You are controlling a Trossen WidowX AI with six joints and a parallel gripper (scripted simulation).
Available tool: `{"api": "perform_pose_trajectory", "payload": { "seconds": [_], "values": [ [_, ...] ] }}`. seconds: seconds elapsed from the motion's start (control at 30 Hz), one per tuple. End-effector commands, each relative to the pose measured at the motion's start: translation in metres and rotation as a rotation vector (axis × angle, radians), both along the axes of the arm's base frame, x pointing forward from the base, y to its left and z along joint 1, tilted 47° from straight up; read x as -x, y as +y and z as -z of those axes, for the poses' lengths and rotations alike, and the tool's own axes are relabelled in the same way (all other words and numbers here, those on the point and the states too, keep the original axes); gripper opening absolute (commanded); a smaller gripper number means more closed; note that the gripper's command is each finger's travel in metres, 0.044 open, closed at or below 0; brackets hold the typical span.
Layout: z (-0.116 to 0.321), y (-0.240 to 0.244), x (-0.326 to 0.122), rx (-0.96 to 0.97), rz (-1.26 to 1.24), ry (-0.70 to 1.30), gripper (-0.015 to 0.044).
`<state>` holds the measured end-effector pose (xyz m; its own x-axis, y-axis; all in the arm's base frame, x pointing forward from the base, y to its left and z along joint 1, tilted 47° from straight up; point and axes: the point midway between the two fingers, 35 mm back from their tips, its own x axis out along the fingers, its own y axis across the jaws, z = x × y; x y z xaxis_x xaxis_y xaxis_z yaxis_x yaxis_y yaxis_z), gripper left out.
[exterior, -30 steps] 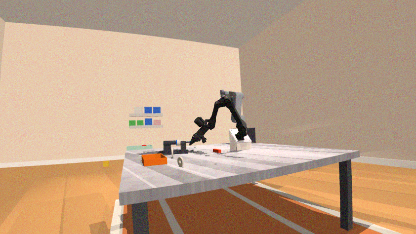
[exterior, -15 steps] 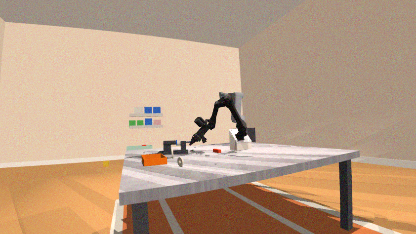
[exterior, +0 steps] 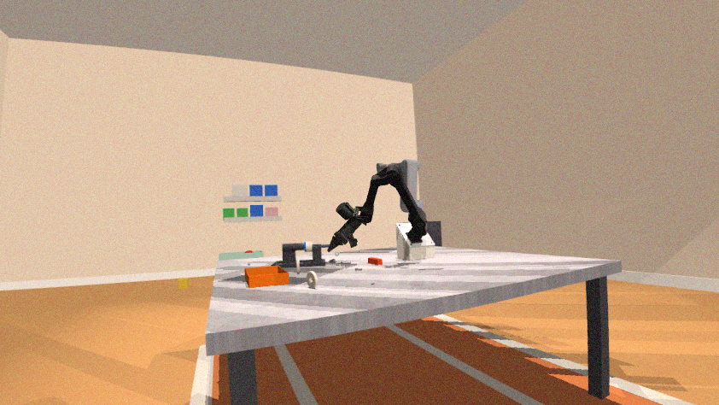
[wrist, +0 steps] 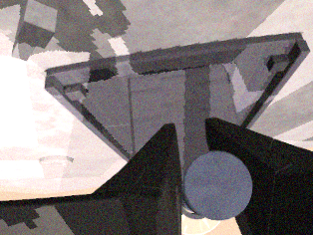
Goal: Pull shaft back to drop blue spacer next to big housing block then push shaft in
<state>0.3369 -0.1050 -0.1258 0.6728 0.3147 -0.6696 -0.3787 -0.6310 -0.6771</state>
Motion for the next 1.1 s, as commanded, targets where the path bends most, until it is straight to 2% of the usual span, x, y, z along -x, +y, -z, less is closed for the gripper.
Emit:
{"api": "perform_pose_trajectory", "payload": {
  "seconds": [0.0, 1.07],
  "values": [
    [-0.0003, 0.0006, 0.0012, 0.001, -0.003, -0.001, 0.0000],
    [-0.0011, 0.0015, 0.0040, 0.001, -0.003, -0.001, 0.0000]
  ]
}}
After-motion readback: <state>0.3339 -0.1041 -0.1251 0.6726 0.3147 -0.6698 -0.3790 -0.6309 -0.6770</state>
